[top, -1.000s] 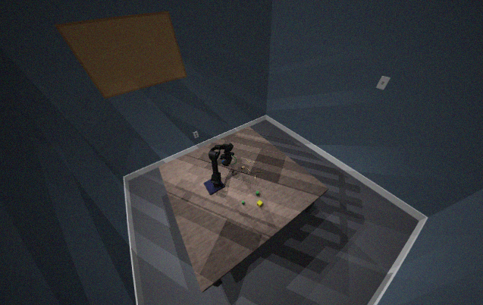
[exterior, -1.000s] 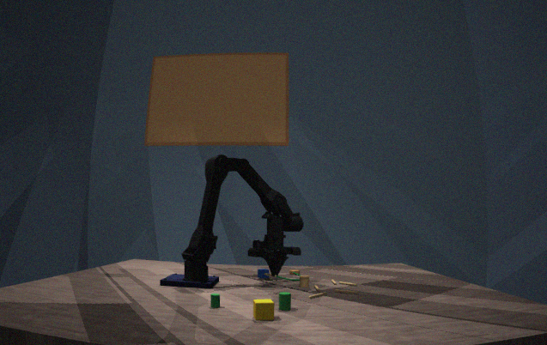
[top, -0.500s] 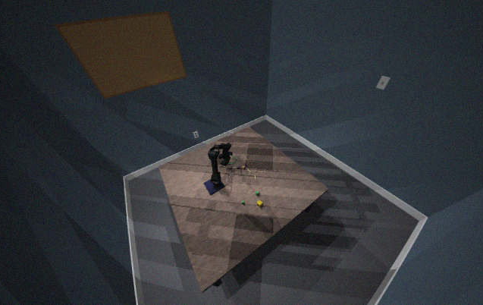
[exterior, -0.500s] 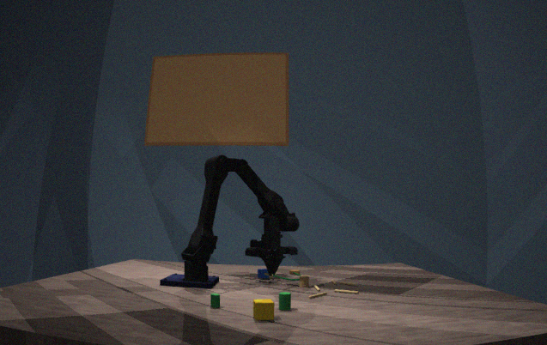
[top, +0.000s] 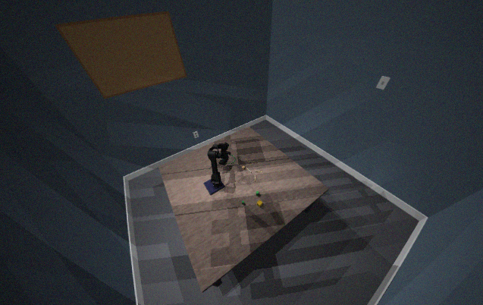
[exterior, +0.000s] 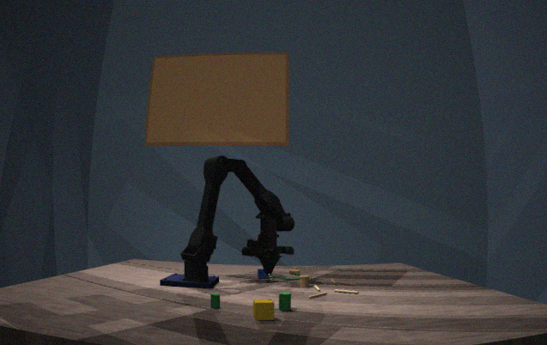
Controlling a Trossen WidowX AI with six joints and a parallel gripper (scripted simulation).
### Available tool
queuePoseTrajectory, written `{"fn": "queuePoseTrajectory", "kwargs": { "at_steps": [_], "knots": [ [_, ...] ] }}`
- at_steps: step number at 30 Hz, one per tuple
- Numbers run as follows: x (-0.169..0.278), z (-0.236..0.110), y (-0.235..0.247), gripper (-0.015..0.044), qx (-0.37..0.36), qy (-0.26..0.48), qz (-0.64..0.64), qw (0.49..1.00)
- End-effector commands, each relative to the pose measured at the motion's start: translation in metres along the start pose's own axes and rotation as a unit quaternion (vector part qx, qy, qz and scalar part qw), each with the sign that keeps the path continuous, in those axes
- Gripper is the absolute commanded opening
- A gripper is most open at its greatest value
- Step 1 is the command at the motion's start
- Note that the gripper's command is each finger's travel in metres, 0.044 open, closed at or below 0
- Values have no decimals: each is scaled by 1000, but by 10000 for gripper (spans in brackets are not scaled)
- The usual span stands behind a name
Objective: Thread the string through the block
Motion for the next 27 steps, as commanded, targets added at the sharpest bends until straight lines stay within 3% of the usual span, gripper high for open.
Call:
{"fn": "queuePoseTrajectory", "kwargs": {
  "at_steps": [1,4,9,14,19,27],
  "knots": [
    [-6,0,0,0,-1,1,2,1000],
    [-7,0,0,0,-1,1,1,1000],
    [-5,0,0,125,0,0,-1,1000],
    [-5,-10,-2,125,0,0,-1,1000],
    [-5,-78,-1,125,0,0,-1,1000],
    [-5,-77,-3,125,8,-1,7,1000]
  ]
}}
Point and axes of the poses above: the point midway between the two fingers, 35 mm back from their tips, its own z axis out along the fingers, its own y axis across the jaws, x = y × z, the point moved 2 cm from there along -z, back along the fingers, and after that the axes turned 5 degrees about -z, right-handed, at the moved point
